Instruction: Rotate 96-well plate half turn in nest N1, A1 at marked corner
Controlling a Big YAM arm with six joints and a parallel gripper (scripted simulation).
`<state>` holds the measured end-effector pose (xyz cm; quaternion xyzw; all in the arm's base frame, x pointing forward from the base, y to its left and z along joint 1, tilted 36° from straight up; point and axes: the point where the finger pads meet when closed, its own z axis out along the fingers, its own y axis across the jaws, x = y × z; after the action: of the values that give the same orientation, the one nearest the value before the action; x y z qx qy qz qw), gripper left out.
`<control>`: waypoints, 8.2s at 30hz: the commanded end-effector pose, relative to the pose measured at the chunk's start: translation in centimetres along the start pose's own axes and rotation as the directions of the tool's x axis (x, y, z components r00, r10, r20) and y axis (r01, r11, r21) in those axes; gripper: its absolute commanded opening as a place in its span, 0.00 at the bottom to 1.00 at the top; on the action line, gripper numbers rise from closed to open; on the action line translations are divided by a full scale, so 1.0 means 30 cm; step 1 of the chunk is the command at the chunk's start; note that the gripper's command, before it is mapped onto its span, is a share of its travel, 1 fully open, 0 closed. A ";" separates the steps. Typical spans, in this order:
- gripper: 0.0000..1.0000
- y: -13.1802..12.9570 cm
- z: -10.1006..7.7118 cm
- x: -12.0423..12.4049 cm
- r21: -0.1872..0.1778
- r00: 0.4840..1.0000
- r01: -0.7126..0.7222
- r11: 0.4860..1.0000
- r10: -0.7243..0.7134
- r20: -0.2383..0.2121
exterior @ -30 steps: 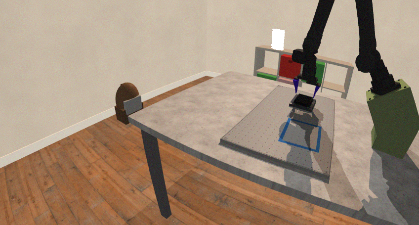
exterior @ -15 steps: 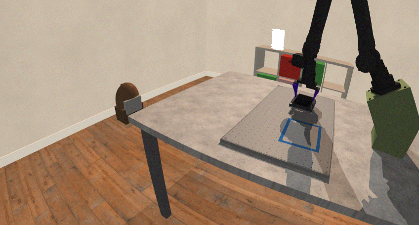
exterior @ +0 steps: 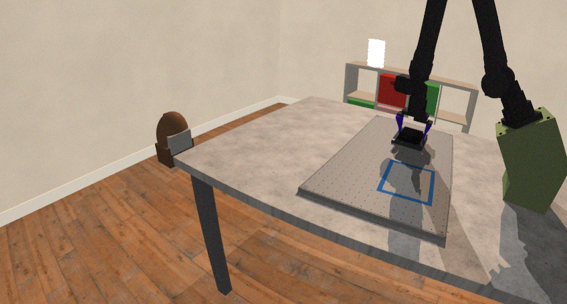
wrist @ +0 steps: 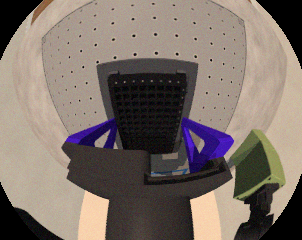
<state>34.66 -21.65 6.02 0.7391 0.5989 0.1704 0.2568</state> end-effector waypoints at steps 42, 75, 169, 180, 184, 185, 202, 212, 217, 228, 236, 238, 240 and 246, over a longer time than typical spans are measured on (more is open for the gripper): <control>0.00 0.011 -0.048 -0.019 -0.016 1.000 0.002 1.000 -0.002 0.018; 0.00 0.062 -0.232 -0.034 -0.043 1.000 0.010 0.999 -0.009 0.027; 0.00 -0.096 -0.241 0.589 -0.016 0.966 0.260 0.965 -0.260 0.004; 0.00 -0.081 -0.249 0.697 -0.034 0.967 0.255 0.966 -0.255 0.002; 0.00 -0.074 -0.252 0.747 -0.043 0.968 0.252 0.967 -0.252 0.000; 0.00 -0.077 -0.252 0.758 -0.043 0.968 0.252 0.967 -0.252 0.000; 0.00 -0.118 -0.244 0.931 -0.040 0.968 0.251 0.967 -0.251 -0.006; 0.00 -0.140 -0.240 1.023 -0.038 0.968 0.250 0.967 -0.251 -0.009; 0.00 -0.149 -0.239 1.057 -0.037 0.968 0.250 0.967 -0.251 -0.012; 0.00 -0.160 -0.235 1.030 -0.028 0.862 0.507 0.862 -0.507 0.007; 0.00 -0.166 -0.237 1.027 -0.024 0.866 0.500 0.866 -0.500 0.005; 0.00 -0.166 -0.237 1.027 -0.024 0.866 0.500 0.866 -0.500 0.005; 0.00 -0.166 -0.237 1.027 -0.024 0.866 0.500 0.866 -0.500 0.005; 0.00 -0.166 -0.238 1.027 -0.024 0.866 0.500 0.866 -0.500 0.005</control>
<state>33.00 9.92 6.35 0.5594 0.7687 0.0978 0.2943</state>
